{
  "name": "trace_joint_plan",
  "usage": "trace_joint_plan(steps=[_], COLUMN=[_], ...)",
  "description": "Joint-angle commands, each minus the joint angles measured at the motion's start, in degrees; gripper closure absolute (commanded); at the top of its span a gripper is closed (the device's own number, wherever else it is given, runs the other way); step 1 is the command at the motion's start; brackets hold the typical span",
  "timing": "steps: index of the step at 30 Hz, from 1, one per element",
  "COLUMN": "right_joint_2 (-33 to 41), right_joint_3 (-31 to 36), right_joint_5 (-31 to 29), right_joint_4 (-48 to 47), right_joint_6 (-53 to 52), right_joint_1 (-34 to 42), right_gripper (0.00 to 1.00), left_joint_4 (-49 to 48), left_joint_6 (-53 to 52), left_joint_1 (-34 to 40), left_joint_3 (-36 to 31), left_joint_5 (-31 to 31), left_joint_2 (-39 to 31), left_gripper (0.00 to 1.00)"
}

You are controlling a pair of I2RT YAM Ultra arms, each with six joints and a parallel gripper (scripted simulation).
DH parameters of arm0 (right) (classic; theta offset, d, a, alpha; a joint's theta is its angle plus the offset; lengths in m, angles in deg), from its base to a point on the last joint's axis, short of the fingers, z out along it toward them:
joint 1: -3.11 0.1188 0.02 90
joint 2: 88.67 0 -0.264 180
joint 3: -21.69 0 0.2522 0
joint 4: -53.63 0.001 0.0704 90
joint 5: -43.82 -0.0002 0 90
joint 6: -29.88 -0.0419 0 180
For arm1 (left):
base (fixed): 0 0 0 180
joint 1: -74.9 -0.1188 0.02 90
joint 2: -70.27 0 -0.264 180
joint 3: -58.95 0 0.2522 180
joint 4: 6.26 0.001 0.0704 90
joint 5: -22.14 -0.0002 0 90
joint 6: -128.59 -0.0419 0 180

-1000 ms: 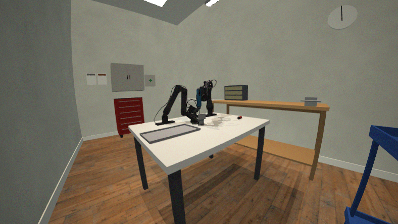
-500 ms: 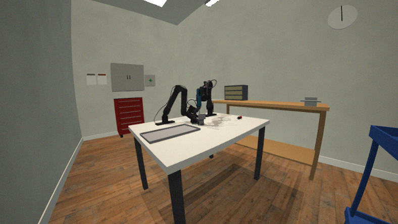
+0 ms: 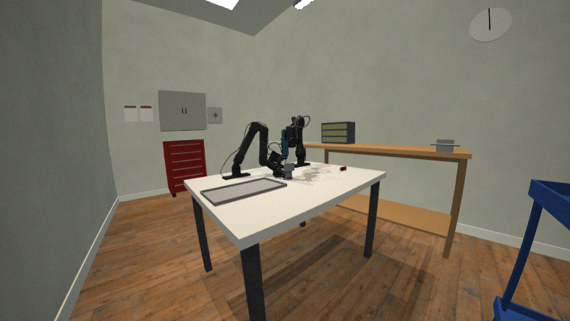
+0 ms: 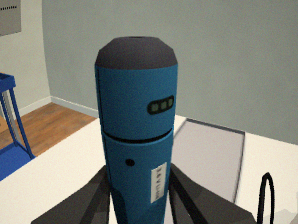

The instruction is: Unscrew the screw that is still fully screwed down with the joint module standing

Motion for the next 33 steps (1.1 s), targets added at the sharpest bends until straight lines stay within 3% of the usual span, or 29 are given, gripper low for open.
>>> trace_joint_plan(steps=[1, 33], right_joint_2=[0.35, 0.35], right_joint_3=[-0.21, -0.21], right_joint_5=[-0.10, -0.10], right_joint_4=[-0.76, -0.76], right_joint_6=[0.03, 0.03], right_joint_1=[-0.06, -0.06], right_gripper=[0.41, 0.41], left_joint_4=[-6.64, -9.13], left_joint_6=[0.23, 0.19], left_joint_1=[0.01, -0.38], left_joint_3=[1.21, 0.34], left_joint_5=[0.04, -0.40], left_joint_2=[-2.17, -0.54], left_gripper=[0.58, 0.58])
